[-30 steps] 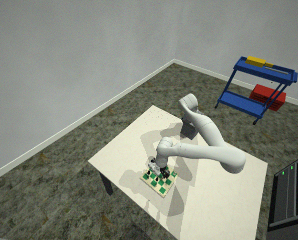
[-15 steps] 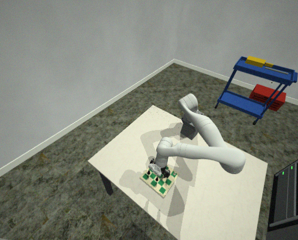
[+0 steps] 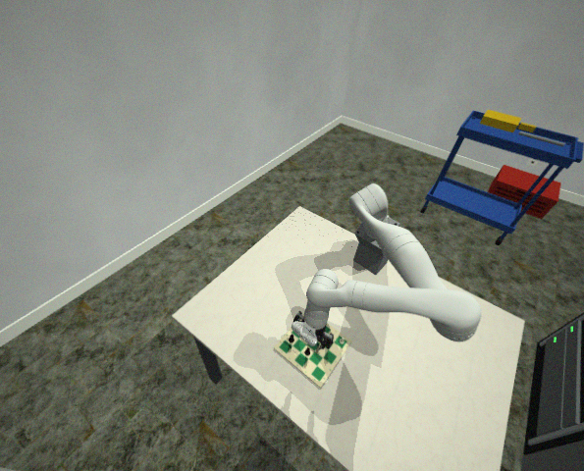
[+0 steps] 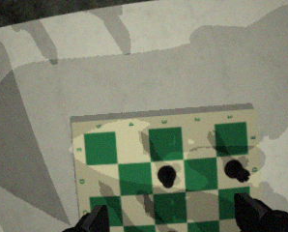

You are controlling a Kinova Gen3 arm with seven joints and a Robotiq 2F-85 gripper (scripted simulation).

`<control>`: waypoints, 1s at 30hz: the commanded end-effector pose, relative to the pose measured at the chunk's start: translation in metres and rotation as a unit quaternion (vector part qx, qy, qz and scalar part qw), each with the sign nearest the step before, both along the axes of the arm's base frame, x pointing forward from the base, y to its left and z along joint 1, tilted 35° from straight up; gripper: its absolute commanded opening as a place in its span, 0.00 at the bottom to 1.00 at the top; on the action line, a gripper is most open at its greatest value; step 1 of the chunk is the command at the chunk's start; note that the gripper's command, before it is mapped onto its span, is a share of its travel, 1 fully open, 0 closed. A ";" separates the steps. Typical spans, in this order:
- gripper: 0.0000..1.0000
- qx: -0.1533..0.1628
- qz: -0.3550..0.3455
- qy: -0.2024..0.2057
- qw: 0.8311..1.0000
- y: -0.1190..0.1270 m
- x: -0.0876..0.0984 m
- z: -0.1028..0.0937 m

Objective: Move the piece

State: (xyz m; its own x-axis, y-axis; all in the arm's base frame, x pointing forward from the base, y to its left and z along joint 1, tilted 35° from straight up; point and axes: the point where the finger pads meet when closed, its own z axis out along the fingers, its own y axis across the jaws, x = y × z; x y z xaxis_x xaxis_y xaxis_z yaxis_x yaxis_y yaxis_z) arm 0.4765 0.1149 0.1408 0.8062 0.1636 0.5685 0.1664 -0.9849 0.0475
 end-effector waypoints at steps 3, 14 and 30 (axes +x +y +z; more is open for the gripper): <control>0.37 0.000 0.000 0.000 1.000 0.000 0.000 0.000; 0.37 0.000 0.000 0.000 1.000 0.000 0.000 0.000; 0.37 0.000 0.000 0.000 1.000 0.000 0.000 0.000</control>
